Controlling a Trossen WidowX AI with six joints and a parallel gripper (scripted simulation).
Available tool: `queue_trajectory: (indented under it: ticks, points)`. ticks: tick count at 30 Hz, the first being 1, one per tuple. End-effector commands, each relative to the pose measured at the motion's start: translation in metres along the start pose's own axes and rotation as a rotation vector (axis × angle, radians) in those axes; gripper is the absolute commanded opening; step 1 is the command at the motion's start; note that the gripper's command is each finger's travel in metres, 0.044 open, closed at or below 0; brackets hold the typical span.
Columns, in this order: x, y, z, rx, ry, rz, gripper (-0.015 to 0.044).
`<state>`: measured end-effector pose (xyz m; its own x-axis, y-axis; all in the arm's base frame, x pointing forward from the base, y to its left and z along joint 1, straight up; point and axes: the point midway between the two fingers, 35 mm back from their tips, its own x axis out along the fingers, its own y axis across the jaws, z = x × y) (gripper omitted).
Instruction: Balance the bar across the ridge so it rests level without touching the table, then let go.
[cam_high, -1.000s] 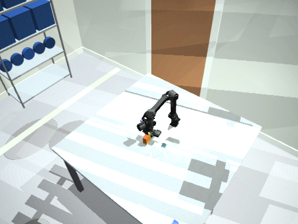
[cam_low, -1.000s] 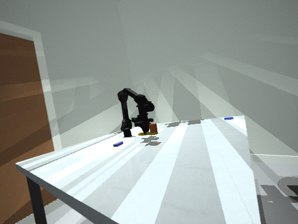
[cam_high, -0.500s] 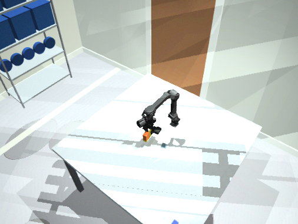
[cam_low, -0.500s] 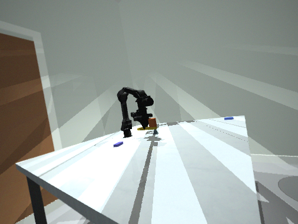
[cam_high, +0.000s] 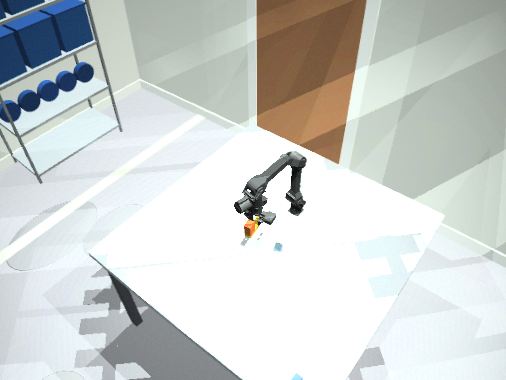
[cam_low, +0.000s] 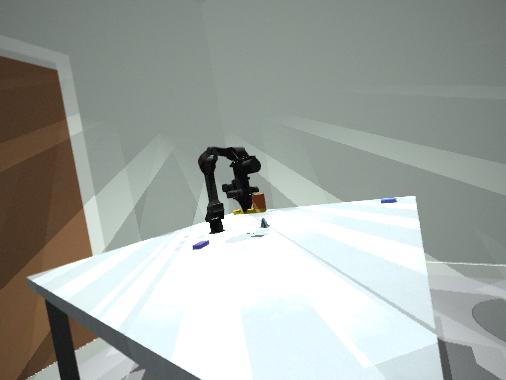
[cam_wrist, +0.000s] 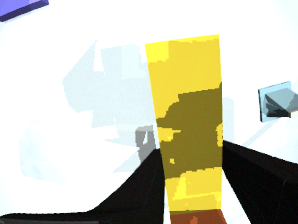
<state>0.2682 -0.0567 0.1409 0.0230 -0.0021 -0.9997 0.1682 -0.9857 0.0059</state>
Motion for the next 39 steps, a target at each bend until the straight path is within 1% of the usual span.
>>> queue_trajectory:
  ticks: [1,14,29,39]
  points:
    - [-0.003,-0.016,0.000,-0.016,0.004,0.003,0.0000]
    - [-0.004,-0.066,0.006,-0.063,0.004,-0.002,0.0000]
    - [-0.004,-0.119,0.026,-0.121,0.002,-0.008,0.0000]
    - [0.005,-0.124,0.028,-0.126,0.002,-0.008,0.0000]
